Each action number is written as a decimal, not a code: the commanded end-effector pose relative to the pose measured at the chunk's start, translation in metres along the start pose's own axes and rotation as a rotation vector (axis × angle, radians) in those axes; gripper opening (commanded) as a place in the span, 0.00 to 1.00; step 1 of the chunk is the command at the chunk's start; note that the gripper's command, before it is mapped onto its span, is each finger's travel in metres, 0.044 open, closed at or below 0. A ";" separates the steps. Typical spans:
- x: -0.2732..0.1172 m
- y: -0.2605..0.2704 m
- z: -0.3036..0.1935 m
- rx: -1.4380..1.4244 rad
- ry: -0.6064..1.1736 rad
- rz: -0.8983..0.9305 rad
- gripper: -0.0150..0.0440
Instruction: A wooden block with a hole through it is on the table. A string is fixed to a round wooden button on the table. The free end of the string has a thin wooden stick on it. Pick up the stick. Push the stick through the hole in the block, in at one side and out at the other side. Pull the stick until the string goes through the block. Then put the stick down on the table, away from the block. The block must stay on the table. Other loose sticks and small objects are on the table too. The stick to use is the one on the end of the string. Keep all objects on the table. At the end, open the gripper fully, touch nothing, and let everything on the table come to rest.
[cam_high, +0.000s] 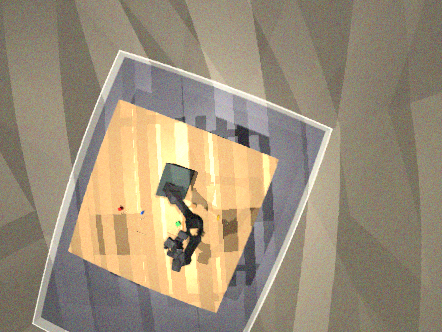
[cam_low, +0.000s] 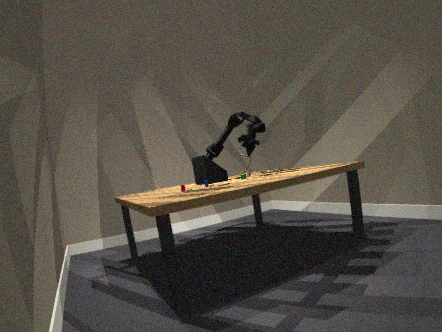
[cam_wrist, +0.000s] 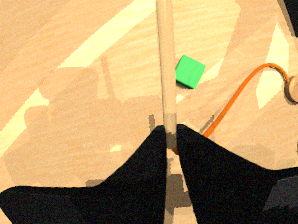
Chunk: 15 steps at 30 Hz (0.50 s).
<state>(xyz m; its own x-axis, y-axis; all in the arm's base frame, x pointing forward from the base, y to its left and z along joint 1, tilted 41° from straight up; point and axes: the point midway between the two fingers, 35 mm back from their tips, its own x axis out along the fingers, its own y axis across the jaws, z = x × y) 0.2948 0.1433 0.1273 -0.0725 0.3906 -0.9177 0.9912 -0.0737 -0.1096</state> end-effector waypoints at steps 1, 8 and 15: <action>0.001 0.000 -0.001 0.030 -0.002 -0.013 0.25; -0.002 -0.001 -0.009 0.104 0.004 -0.036 0.25; -0.006 -0.003 -0.022 0.221 0.009 -0.074 0.25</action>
<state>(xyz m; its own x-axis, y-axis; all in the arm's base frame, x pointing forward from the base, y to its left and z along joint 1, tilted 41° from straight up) 0.2941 0.1561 0.1388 -0.1207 0.4043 -0.9066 0.9558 -0.1994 -0.2162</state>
